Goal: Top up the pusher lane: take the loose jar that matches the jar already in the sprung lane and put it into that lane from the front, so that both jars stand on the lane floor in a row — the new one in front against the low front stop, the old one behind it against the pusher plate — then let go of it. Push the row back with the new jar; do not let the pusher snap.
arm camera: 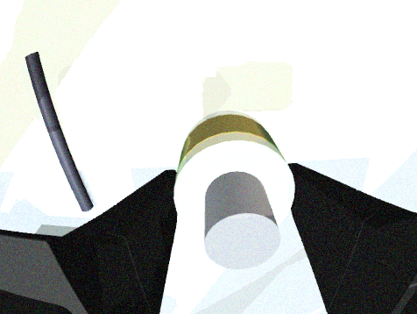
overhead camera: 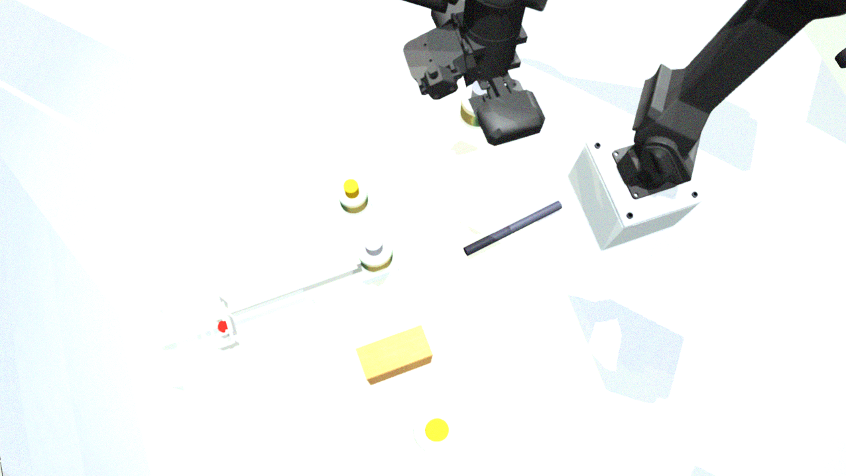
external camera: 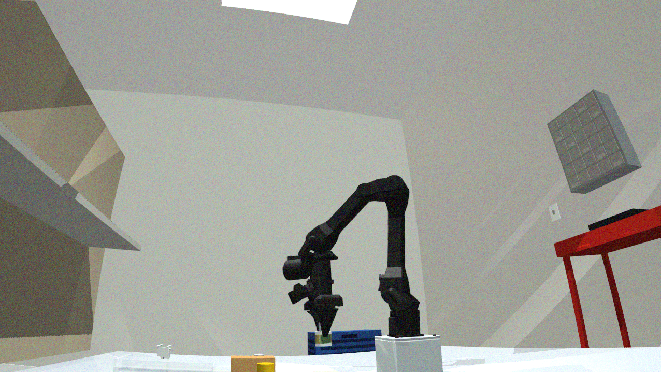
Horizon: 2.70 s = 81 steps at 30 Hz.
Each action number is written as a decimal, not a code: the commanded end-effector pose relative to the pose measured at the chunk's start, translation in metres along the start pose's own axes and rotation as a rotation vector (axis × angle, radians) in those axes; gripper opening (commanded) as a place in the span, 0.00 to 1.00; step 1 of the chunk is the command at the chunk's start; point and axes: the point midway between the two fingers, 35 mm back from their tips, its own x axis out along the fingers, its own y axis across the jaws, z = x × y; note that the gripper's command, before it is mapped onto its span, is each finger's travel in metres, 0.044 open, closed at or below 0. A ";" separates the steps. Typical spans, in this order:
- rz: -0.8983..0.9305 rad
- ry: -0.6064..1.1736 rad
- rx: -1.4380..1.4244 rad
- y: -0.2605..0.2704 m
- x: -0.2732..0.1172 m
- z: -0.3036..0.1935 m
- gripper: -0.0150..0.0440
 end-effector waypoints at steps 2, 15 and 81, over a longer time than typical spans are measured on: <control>-0.011 -0.008 0.004 0.001 -0.030 -0.002 0.25; -0.013 -0.007 -0.008 0.012 -0.024 0.022 0.25; -0.002 -0.018 -0.035 0.115 0.045 0.131 0.25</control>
